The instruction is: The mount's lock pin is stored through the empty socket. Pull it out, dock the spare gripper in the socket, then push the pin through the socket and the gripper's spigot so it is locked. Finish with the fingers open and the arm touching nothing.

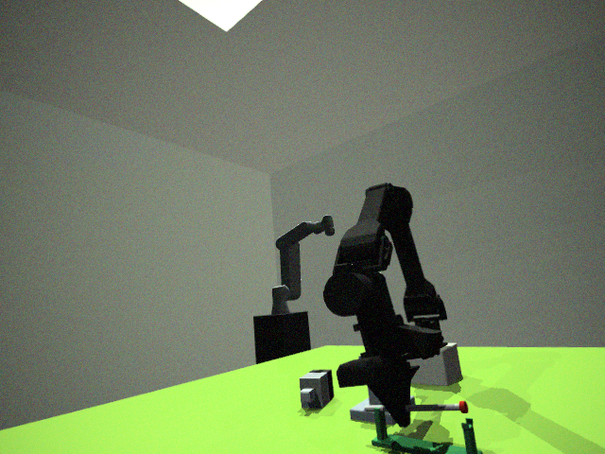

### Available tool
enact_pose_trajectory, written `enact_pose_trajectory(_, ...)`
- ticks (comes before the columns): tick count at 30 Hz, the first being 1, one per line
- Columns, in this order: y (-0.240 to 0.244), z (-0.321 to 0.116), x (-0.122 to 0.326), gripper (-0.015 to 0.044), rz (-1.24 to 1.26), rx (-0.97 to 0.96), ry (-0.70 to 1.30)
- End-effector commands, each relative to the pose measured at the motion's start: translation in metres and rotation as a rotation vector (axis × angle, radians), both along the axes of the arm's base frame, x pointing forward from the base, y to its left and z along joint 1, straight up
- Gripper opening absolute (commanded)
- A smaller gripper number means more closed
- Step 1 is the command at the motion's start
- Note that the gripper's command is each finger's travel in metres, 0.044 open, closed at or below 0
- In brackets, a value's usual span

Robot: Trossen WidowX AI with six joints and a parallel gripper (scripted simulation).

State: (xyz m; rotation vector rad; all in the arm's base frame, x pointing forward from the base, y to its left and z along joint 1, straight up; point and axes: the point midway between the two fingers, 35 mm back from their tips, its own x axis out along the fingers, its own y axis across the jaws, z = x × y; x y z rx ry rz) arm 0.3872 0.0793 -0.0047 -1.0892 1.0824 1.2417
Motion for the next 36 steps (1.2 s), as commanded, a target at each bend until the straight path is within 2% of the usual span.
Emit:
enact_pose_trajectory(1,-0.0003,-0.0090,-0.0012,0.0000,0.008,-0.001,0.001)
enact_pose_trajectory(36,0.0001,-0.0041,0.0001,0.0000,0.002,0.001,-0.007)
